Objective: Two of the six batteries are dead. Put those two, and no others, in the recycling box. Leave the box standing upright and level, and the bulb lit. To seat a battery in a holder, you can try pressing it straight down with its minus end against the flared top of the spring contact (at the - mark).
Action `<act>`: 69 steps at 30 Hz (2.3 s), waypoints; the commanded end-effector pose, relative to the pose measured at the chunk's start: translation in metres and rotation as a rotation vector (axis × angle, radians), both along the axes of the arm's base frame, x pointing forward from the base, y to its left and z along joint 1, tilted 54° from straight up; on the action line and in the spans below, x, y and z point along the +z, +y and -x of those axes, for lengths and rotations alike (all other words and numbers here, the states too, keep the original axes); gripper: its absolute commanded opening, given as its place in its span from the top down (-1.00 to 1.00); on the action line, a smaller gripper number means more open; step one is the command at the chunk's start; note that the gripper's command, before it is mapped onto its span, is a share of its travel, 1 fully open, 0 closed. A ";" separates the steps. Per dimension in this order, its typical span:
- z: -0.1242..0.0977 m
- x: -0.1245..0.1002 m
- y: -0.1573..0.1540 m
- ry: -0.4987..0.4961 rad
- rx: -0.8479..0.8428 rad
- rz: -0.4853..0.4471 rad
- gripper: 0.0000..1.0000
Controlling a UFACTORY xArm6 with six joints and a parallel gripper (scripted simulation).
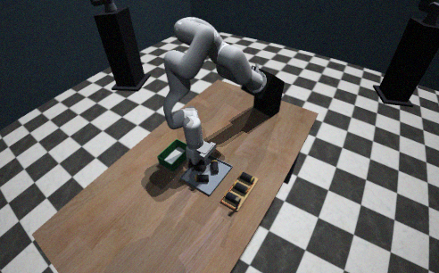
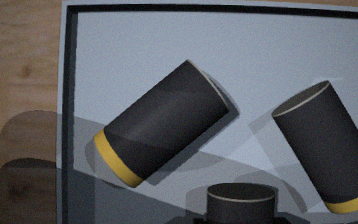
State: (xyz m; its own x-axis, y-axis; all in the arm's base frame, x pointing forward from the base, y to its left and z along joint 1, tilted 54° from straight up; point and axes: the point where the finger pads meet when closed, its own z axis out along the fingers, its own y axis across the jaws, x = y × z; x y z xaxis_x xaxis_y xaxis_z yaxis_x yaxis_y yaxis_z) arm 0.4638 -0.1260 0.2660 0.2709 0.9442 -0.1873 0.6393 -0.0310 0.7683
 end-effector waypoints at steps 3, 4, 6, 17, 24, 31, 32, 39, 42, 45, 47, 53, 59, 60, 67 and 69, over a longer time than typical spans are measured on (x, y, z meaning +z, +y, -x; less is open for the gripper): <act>-0.001 0.000 0.000 -0.020 -0.004 0.011 0.44; -0.001 0.000 0.000 -0.020 -0.004 0.011 0.44; -0.001 0.000 0.000 -0.020 -0.004 0.011 0.44; -0.001 0.000 0.000 -0.020 -0.004 0.011 -0.01; -0.001 0.000 0.000 -0.020 -0.004 0.011 -0.01; -0.001 0.001 0.000 -0.020 -0.004 0.011 -0.01; -0.001 0.001 0.000 -0.020 -0.004 0.011 -0.01; 0.007 0.007 0.004 -0.020 -0.004 0.011 -0.01; 0.009 0.009 0.005 -0.020 -0.004 0.011 -0.01; 0.015 0.014 0.008 -0.020 -0.004 0.011 -0.01; 0.020 0.018 0.010 -0.020 -0.004 0.011 -0.01; 0.035 0.030 0.017 -0.020 -0.004 0.011 -0.01; 0.043 0.036 0.020 -0.020 -0.004 0.011 -0.01; 0.044 0.037 0.021 -0.020 -0.004 0.011 -0.01; 0.046 0.039 0.022 -0.020 -0.004 0.011 -0.01; 0.046 0.039 0.022 -0.020 -0.004 0.011 -0.01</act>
